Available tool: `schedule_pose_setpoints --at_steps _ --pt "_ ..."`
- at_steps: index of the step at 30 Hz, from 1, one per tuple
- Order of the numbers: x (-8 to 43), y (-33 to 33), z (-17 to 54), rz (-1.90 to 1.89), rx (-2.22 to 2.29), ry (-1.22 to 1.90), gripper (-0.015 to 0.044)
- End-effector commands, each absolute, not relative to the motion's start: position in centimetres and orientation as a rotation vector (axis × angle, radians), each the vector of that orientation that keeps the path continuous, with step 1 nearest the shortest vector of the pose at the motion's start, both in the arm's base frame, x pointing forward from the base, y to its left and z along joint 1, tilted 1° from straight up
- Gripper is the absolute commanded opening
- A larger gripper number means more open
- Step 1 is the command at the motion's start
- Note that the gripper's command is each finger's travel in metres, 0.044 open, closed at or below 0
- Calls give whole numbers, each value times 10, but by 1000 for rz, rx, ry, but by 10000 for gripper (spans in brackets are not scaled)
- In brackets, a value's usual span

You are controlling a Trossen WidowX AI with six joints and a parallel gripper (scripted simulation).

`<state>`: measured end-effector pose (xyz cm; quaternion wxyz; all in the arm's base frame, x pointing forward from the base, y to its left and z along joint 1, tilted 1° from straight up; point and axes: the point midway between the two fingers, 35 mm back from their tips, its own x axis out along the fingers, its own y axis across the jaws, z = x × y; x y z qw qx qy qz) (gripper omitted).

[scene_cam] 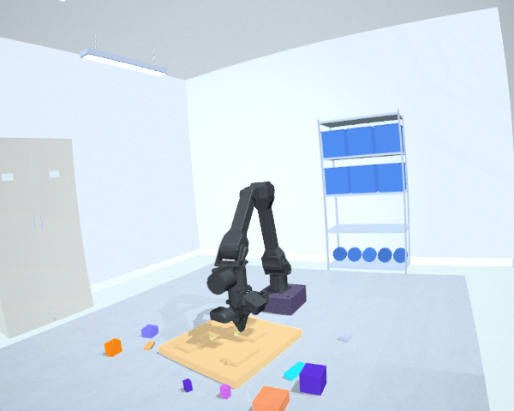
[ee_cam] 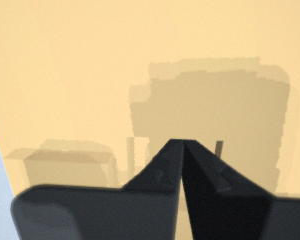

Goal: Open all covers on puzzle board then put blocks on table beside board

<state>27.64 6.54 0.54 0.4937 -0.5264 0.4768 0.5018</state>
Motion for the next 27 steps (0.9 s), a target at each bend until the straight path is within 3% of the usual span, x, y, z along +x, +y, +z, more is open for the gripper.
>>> schedule_pose_setpoints --at_steps 1,27 --pt "275 70 5 1219 -1273 1158 0" --pt "274 80 27 1220 -1272 1157 0"
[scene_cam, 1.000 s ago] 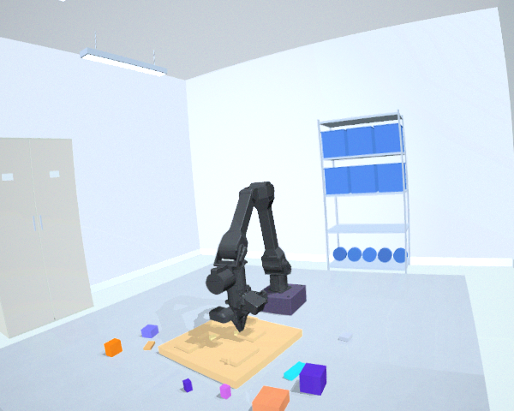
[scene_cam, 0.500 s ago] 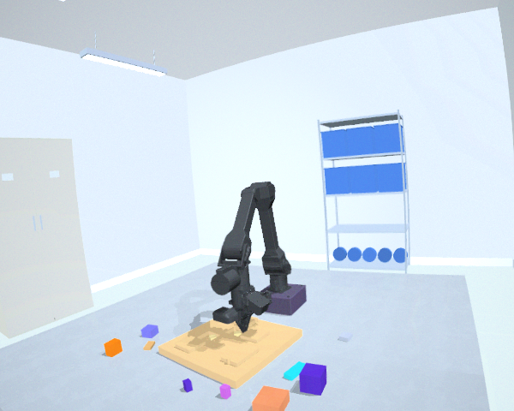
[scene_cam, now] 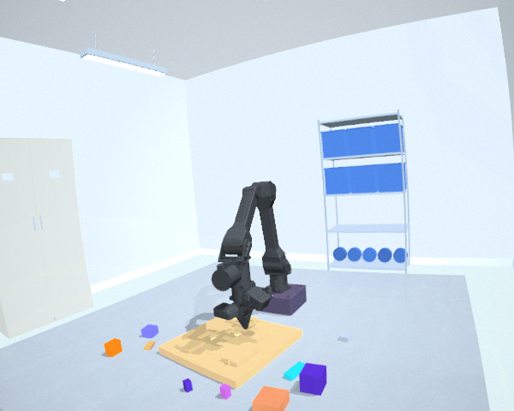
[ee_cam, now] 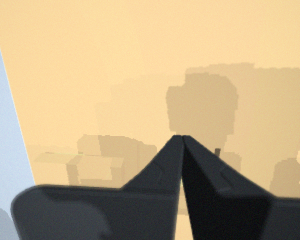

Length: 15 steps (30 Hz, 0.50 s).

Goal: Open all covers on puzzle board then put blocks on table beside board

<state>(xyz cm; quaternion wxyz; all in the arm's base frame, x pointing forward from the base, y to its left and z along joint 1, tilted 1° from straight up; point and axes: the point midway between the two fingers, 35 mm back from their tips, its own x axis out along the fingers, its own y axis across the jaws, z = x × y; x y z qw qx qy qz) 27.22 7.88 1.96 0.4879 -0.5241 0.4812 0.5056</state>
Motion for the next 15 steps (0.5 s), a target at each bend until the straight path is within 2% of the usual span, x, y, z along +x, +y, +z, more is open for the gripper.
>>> schedule_pose_setpoints --at_steps 1,15 --pt "274 81 28 1220 -1272 1157 0" --pt "273 83 46 1220 -1272 1157 0"
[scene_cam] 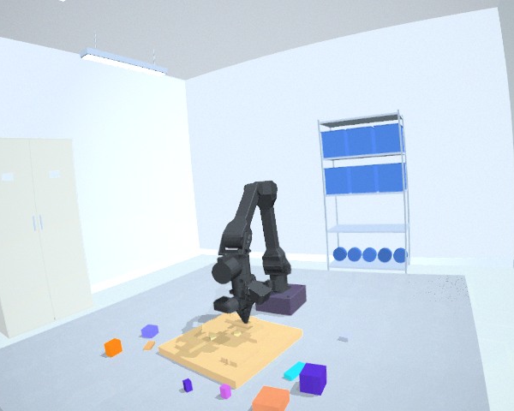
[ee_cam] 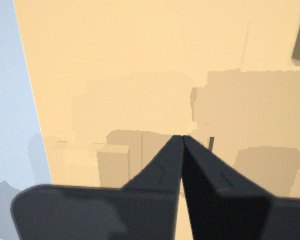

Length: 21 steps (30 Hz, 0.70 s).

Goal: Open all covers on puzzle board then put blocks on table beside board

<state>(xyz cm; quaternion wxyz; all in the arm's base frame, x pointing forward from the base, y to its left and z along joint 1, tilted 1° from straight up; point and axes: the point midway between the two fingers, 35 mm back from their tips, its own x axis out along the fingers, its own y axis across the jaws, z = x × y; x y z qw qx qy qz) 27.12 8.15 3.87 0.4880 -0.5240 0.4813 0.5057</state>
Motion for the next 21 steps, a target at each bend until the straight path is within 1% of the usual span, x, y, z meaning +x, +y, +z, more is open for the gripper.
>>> schedule_pose_setpoints --at_steps 1,8,10,16,21 --pt "273 83 47 1220 -1272 1157 0" --pt "271 84 56 1220 -1272 1157 0" --pt "268 82 50 1181 -1224 1201 0" --pt "251 72 55 739 -774 1415 0" --pt "237 63 59 351 -376 1515 0"
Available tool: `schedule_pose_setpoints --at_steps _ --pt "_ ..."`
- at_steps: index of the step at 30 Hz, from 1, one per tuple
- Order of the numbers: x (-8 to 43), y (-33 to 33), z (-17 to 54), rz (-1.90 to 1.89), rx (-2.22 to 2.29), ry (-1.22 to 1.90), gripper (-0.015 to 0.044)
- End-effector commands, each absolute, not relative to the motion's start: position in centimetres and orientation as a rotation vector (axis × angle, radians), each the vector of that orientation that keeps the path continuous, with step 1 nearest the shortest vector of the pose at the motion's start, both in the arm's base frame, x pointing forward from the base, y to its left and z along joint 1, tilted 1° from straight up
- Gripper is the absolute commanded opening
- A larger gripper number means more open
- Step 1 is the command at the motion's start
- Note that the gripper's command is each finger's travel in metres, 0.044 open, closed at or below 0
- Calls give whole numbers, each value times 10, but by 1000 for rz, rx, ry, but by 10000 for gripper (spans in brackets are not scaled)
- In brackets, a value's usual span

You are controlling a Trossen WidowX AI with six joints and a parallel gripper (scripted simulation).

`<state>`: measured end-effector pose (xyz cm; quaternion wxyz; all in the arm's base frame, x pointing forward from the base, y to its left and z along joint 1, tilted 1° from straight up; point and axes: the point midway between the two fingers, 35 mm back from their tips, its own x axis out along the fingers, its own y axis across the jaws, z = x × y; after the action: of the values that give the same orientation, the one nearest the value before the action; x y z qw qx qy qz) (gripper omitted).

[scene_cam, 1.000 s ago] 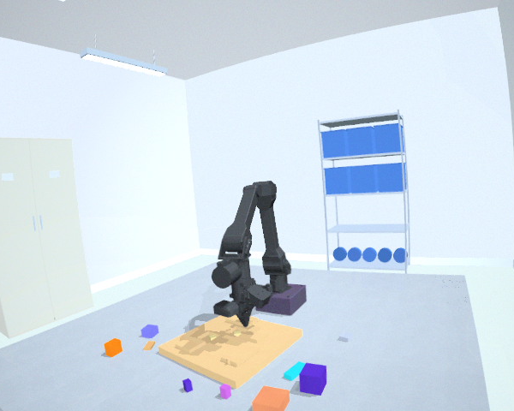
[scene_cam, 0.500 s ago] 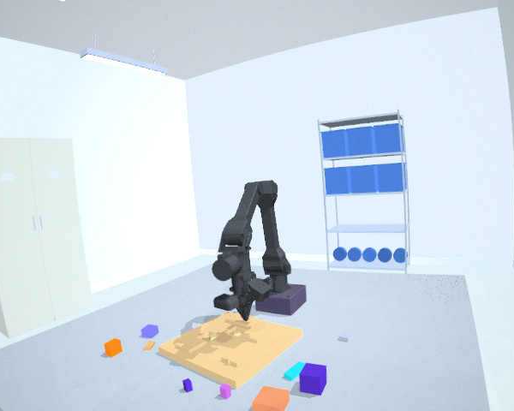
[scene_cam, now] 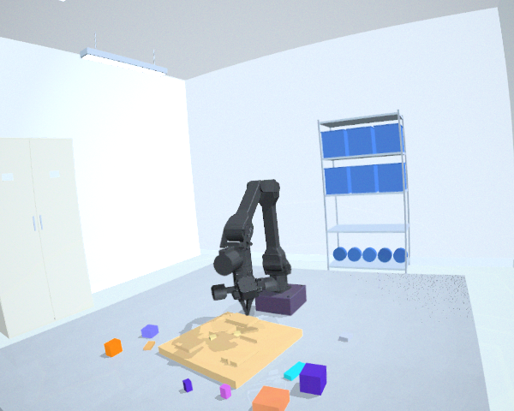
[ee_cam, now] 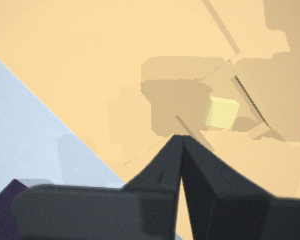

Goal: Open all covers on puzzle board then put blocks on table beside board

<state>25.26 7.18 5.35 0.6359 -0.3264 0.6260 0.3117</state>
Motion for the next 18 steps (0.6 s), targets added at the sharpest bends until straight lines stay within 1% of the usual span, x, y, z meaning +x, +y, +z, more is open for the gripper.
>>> schedule_pose_setpoints --at_steps 1,10,18 --pt "234 62 59 273 -295 1526 0" --pt "207 49 61 -416 416 1499 0" --pt "190 41 61 -818 832 1375 0"
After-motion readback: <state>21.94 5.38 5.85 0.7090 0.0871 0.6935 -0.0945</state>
